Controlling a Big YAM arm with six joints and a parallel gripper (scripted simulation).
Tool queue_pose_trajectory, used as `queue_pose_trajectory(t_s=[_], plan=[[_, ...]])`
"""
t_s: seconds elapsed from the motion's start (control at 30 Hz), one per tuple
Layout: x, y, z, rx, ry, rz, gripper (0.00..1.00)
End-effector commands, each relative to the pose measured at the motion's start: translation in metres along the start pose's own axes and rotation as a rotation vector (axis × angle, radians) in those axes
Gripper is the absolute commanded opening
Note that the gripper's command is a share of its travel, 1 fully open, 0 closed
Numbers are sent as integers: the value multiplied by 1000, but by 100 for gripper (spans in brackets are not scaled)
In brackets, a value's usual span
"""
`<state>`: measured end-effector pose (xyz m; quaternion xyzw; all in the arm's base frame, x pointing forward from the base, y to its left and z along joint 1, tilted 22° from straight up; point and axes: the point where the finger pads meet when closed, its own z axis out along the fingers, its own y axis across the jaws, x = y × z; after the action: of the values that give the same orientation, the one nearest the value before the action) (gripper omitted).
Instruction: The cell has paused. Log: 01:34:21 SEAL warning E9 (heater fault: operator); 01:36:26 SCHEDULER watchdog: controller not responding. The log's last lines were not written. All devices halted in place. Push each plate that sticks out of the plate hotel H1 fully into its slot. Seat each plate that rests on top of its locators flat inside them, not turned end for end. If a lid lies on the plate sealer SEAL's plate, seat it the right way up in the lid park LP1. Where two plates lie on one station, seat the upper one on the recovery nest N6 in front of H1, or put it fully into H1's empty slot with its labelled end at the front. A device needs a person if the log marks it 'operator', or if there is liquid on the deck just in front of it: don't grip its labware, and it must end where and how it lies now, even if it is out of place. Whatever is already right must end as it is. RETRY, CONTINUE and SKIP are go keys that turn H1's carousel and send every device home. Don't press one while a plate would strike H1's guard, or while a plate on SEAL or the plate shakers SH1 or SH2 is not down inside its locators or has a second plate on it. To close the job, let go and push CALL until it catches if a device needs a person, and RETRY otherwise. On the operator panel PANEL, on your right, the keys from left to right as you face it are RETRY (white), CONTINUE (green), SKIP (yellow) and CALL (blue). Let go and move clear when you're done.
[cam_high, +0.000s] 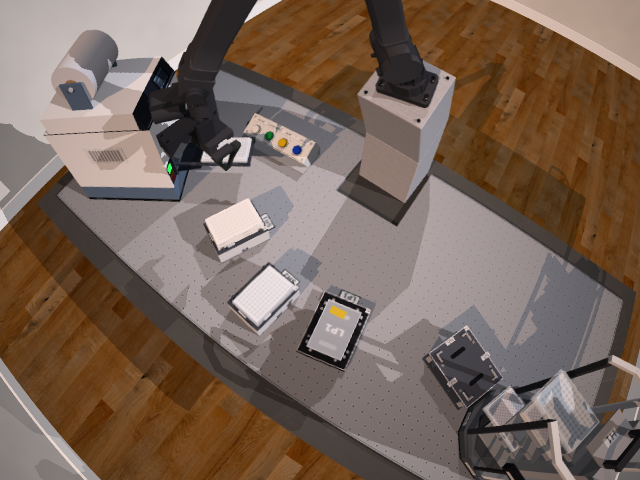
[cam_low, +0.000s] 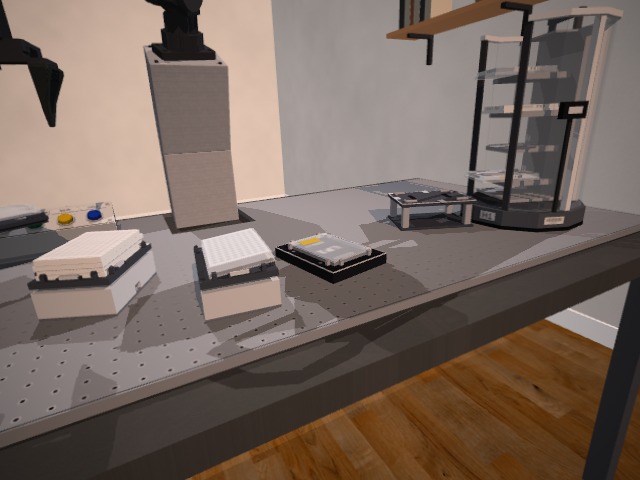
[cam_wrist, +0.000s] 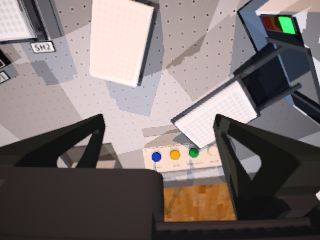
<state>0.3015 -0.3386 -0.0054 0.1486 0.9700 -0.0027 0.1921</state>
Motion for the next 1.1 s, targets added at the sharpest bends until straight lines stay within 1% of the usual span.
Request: queue_pose_trajectory(t_s=[0.0,0.03,0.1,0.23,0.27,0.33,0.37,0.4,0.43,0.5,0.57,0.6,0.67,0.73,0.87,0.9,1.07], plan=[[-8,3,-5,26,-19,145,100],[-3,7,4,15,1,184,100],[-13,11,-5,24,-21,245,100],[-22,22,-5,23,-26,378,100],[-23,21,-5,23,-28,411,100],[-17,22,2,17,-9,484,100],[-12,12,1,24,-10,539,100],[-11,12,1,25,-10,544,100],[-21,26,-3,19,-21,482,100],[-24,32,-5,21,-24,415,100],[-24,32,-5,21,-24,415,100],[-21,36,-1,17,-10,363,100],[-27,41,-4,21,-23,293,100],[-29,48,-4,21,-20,240,100],[-32,61,-3,19,-17,242,100],[-33,64,-2,18,-16,264,100],[-40,80,-4,19,-24,263,100]])
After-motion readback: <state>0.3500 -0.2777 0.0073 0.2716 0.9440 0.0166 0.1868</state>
